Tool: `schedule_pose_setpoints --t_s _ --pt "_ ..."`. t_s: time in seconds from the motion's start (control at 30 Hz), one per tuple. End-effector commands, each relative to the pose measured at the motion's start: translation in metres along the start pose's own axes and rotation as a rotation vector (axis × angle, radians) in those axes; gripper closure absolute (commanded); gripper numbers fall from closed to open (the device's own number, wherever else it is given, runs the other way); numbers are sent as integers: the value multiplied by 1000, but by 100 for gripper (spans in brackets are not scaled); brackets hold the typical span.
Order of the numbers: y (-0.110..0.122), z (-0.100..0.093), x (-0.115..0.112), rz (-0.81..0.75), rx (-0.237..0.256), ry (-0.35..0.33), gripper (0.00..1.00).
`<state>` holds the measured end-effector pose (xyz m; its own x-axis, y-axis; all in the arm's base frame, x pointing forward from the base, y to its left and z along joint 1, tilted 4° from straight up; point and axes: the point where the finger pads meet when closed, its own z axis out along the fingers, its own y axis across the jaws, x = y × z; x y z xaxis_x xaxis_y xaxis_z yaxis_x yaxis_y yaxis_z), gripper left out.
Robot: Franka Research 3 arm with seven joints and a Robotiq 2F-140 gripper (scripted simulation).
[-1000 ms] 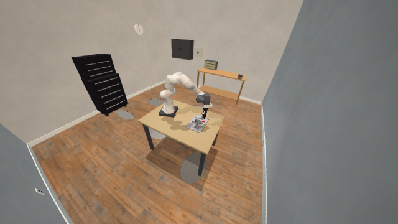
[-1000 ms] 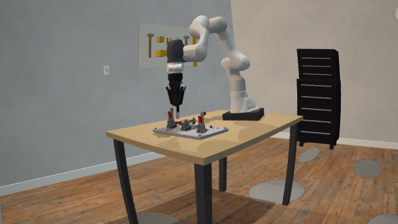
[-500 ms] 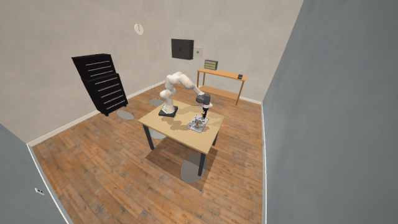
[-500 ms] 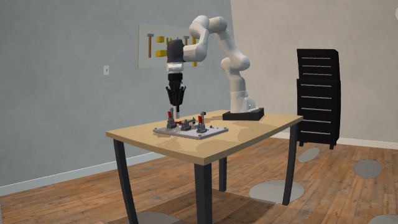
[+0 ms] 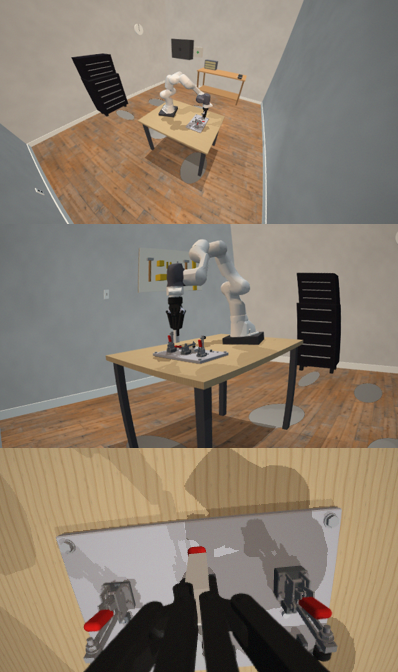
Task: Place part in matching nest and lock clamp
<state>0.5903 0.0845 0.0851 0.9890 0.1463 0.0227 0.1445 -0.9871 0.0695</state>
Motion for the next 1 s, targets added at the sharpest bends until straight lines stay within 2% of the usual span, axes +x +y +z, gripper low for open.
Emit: schedule_pose_setpoints --t_s 0.0,0.97 --pt "-1 -1 -1 -1 2 -1 100" --pt "-1 -4 -1 -1 2 -1 100"
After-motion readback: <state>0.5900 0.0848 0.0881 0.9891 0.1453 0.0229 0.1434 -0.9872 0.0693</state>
